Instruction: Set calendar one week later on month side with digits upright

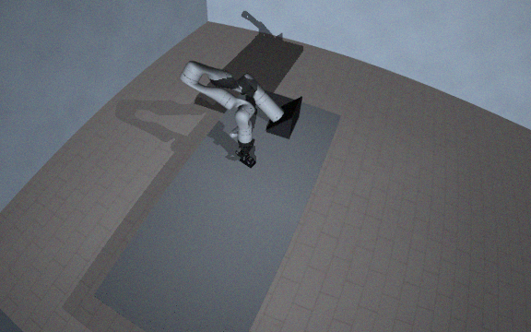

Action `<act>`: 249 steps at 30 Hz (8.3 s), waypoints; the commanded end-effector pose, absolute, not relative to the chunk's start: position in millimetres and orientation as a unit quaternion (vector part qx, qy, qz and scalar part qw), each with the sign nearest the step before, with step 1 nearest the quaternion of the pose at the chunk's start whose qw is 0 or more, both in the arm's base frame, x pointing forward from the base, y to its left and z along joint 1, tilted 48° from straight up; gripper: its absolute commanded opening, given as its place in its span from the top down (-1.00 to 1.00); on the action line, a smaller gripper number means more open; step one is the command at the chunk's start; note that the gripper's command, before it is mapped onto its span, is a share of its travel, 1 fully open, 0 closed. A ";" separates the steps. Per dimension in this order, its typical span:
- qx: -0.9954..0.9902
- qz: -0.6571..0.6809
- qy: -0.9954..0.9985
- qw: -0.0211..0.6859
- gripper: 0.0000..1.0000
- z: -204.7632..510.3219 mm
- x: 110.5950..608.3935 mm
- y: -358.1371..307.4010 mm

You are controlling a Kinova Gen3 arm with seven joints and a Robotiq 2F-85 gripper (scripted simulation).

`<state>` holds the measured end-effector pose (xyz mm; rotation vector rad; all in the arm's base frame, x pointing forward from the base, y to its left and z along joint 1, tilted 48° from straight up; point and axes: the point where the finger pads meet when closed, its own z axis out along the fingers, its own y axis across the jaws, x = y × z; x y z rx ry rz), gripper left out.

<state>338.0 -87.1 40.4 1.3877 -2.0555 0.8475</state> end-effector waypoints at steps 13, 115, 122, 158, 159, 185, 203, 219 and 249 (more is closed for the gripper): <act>0.512 0.313 -0.758 0.257 0.43 36.5 337.8 -91.0; 0.512 0.313 -0.758 0.257 0.27 34.5 337.6 -93.3; 0.512 0.313 -0.758 0.257 0.11 34.5 337.6 -93.3; 0.512 0.313 -0.758 0.257 0.03 86.8 343.0 -35.9; 0.512 0.313 -0.758 0.257 0.03 89.2 343.3 -33.3; 0.512 0.313 -0.758 0.257 -1.00 95.0 343.9 -27.0; 0.512 0.313 -0.758 0.257 -1.00 113.6 345.8 -6.6; 0.512 0.313 -0.758 0.257 -1.00 142.6 348.8 25.2; 0.512 0.313 -0.758 0.257 -1.00 142.7 348.8 25.3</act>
